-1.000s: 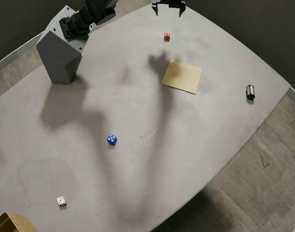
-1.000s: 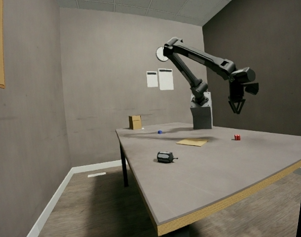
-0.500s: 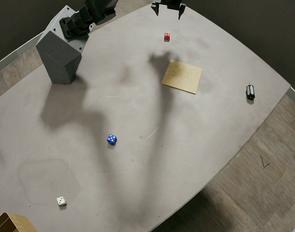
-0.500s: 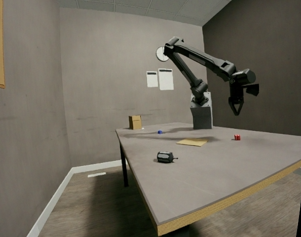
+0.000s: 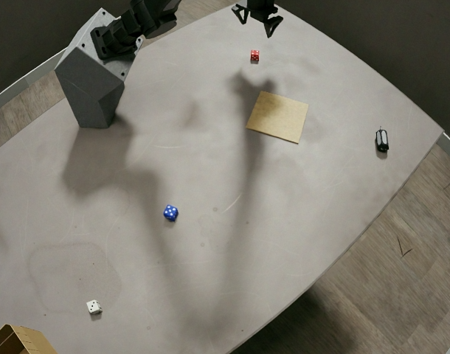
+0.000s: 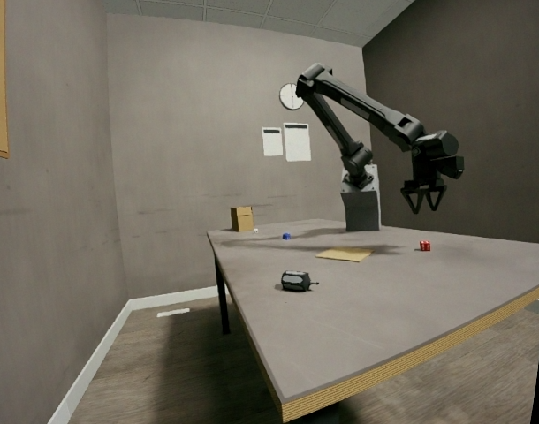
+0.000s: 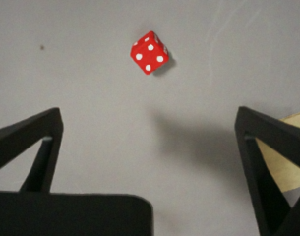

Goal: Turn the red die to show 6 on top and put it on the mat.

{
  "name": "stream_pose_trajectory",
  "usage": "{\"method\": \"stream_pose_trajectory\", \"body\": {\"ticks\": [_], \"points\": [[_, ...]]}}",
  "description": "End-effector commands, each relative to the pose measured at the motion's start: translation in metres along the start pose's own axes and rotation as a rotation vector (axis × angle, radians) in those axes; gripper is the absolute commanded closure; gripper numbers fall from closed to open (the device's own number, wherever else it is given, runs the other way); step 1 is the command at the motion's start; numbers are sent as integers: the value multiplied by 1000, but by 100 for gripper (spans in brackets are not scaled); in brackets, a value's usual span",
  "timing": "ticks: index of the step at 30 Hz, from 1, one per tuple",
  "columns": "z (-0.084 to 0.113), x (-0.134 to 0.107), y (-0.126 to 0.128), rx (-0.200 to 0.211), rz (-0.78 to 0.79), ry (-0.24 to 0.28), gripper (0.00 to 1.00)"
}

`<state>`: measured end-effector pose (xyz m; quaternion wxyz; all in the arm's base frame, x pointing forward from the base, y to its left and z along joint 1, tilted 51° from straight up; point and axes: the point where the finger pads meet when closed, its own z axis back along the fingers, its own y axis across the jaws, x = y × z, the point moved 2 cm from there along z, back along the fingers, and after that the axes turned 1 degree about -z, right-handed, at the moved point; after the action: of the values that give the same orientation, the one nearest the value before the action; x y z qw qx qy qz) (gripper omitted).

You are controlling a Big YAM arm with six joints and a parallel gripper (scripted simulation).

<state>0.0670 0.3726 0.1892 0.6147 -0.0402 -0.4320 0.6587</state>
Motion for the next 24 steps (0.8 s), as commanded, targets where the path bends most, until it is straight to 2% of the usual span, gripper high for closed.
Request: {"method": "stream_pose_trajectory", "body": {"ticks": [1, 3, 4, 10, 17, 20, 21, 24], "points": [[-7, 4, -5, -9, -193, 7, 0], [-7, 4, -5, -9, -193, 7, 0], [-11, 2, -4, -9, -274, 11, 0], [-20, -5, -1, -9, -456, 20, 0], [-28, -1, -3, -12, -683, 12, 0], [-28, -2, -3, -12, -689, 13, 0], [-31, -7, -1, -13, -738, 28, 0], [-35, -4, -2, -14, -872, 14, 0]]}}
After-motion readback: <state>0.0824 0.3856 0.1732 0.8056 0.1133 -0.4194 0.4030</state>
